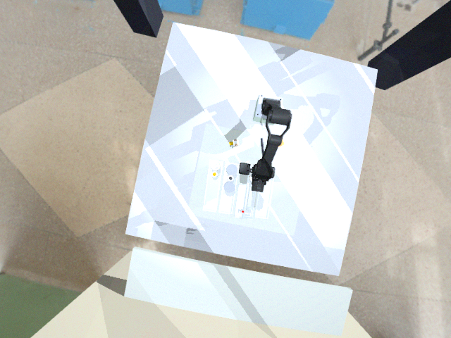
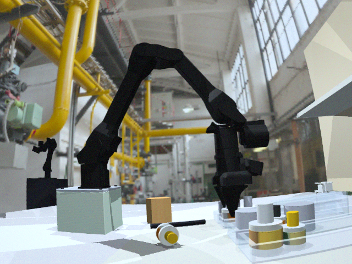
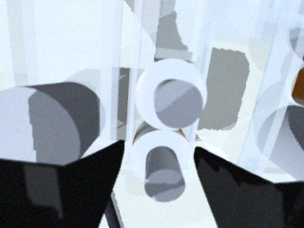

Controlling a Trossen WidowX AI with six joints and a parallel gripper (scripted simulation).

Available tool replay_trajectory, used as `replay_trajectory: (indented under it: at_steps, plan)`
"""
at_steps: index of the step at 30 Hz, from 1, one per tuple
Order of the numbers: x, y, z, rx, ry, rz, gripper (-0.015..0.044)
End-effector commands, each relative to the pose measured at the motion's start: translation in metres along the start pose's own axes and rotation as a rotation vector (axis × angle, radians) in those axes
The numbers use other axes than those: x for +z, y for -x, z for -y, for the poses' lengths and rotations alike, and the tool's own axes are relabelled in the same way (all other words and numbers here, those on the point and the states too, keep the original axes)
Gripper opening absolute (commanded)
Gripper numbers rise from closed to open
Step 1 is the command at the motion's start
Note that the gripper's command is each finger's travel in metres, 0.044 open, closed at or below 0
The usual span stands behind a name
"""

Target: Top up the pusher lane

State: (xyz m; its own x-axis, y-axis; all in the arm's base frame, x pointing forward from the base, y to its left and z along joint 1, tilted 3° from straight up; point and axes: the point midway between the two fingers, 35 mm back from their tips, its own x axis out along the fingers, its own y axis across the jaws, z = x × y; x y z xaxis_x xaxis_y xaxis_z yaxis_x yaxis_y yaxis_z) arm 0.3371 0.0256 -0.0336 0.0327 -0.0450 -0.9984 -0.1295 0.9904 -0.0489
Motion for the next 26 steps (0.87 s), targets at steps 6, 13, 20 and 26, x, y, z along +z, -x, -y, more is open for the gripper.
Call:
replay_trajectory:
  at_steps: [6, 13, 20, 26]
  plan:
    - [0.0, 0.019, 0.0, -0.001, -0.001, 0.0, 0.0306]
    - [-0.003, 0.02, 0.0, -0.001, -0.001, 0.0, 0.0306]
    - [-0.024, 0.021, 0.0, -0.001, -0.001, -0.002, 0.0306]
    - [-0.044, 0.022, 0.0, -0.001, -0.001, -0.003, 0.0306]
